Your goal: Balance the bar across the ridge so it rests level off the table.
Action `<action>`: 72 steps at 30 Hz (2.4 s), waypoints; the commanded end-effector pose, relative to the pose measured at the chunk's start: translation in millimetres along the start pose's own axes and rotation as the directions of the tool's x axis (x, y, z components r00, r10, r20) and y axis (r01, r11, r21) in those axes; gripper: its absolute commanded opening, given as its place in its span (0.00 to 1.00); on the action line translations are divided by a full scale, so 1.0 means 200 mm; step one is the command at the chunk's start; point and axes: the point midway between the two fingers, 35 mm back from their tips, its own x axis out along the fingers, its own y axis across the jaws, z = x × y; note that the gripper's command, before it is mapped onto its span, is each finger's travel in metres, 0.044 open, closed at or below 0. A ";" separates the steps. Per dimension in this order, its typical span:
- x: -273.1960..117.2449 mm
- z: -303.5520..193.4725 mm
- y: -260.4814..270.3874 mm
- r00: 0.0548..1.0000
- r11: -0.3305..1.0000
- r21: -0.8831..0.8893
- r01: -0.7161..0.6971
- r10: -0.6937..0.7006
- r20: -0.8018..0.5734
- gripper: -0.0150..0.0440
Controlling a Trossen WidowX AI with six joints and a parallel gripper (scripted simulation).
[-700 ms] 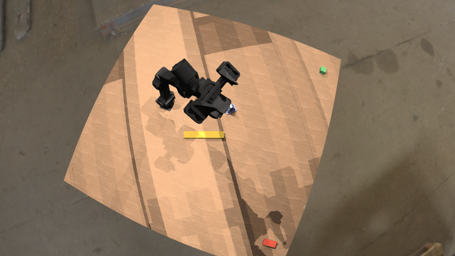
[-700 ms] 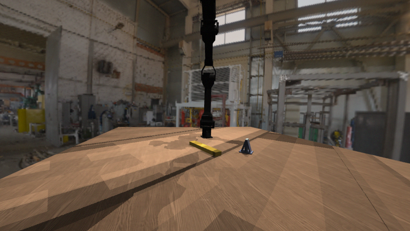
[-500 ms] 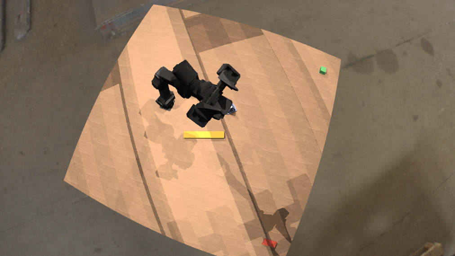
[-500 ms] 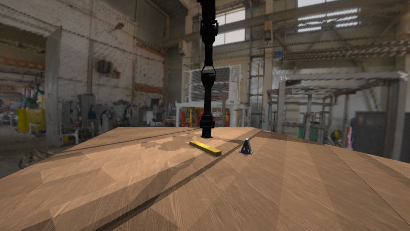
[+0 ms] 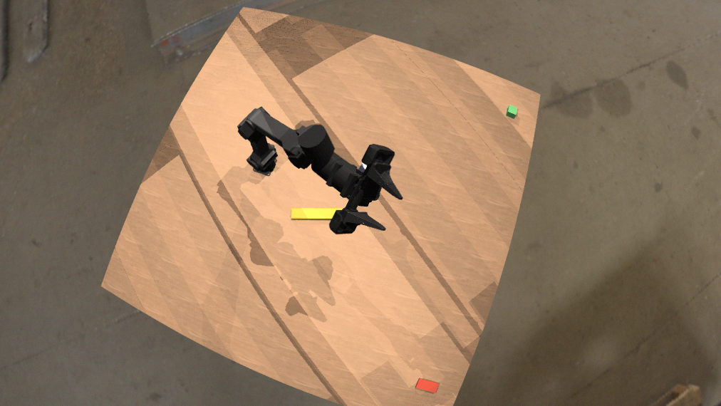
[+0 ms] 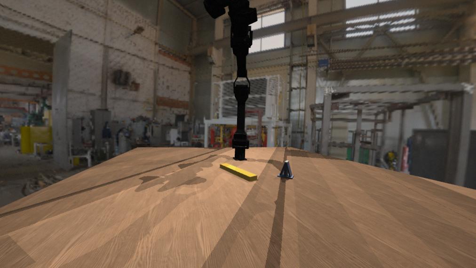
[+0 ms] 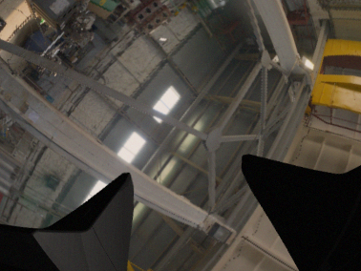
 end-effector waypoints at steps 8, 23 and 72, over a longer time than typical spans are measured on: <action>-0.07 0.35 0.26 0.955 0.943 0.243 -0.226 0.165 0.246 0.79; -0.38 0.85 0.64 0.722 0.618 0.418 -0.666 0.396 0.567 0.79; -1.86 1.57 1.22 -0.326 -0.720 0.224 -0.657 0.539 0.776 0.79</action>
